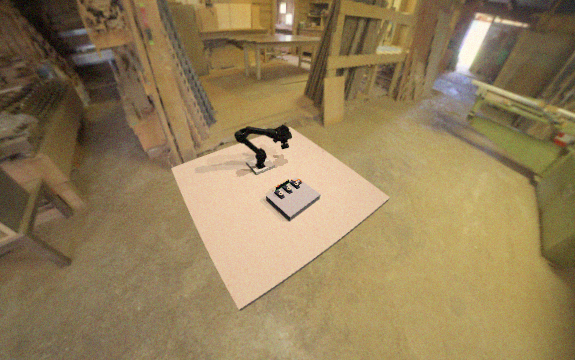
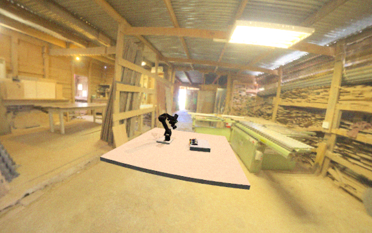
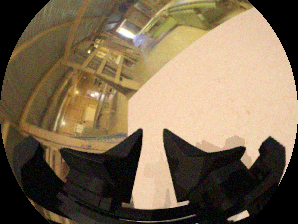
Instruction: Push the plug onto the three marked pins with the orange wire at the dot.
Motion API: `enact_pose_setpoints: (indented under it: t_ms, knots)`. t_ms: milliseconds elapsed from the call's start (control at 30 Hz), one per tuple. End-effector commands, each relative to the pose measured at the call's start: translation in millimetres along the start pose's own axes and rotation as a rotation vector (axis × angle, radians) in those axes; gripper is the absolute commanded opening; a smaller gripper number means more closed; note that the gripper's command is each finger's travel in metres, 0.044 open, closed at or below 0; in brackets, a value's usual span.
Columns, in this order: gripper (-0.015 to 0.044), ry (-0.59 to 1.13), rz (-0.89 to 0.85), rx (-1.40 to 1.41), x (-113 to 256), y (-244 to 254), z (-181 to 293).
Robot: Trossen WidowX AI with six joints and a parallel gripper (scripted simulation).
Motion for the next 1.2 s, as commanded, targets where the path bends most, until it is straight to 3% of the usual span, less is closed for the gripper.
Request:
enact_pose_setpoints:
  t_ms: [0,1167]
  knots:
    - [0.0115,-0.068,0.043,0.025,6.6,-4.9,-8.6]
    - [0.0115,-0.638,0.635,0.143,105.3,-62.9,-60.2]
Point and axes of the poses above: the point midway between the two fingers, 35 mm back from their tips, its own x axis back along the fingers, its own y axis across the jaws, z = x × y, the point moved 10 cm from there along x, back along the fingers, and after that the axes turned 10 degrees about x, right-handed, at the moved point
